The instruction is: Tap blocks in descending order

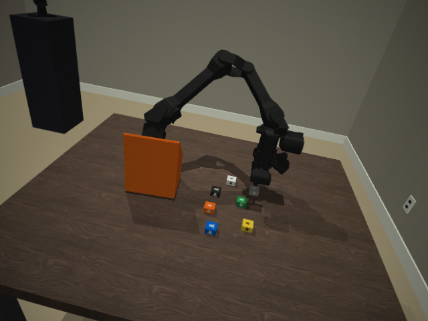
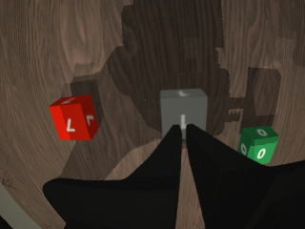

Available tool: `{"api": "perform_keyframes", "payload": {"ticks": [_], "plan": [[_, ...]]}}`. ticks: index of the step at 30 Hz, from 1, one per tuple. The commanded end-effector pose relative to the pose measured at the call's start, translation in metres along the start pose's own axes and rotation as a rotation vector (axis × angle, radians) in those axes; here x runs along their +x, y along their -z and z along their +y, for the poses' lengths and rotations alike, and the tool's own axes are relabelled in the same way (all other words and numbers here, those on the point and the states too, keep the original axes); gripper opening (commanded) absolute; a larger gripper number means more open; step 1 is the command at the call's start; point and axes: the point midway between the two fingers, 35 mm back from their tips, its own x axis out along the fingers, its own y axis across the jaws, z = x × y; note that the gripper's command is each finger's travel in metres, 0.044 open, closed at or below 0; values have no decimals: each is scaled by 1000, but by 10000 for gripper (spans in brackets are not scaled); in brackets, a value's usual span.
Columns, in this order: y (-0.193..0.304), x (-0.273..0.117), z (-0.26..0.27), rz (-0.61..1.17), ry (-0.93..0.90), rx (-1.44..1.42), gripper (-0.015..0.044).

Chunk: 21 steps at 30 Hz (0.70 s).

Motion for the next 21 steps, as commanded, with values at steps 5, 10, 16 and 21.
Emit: {"api": "perform_keyframes", "payload": {"ticks": [5,10,16,21], "plan": [[-5,-62,0,-12,4,-9,20],[-2,-93,1,-11,3,-9,20],[3,-93,-14,-15,1,-14,20],[36,-93,-72,-12,7,-9,20]]}}
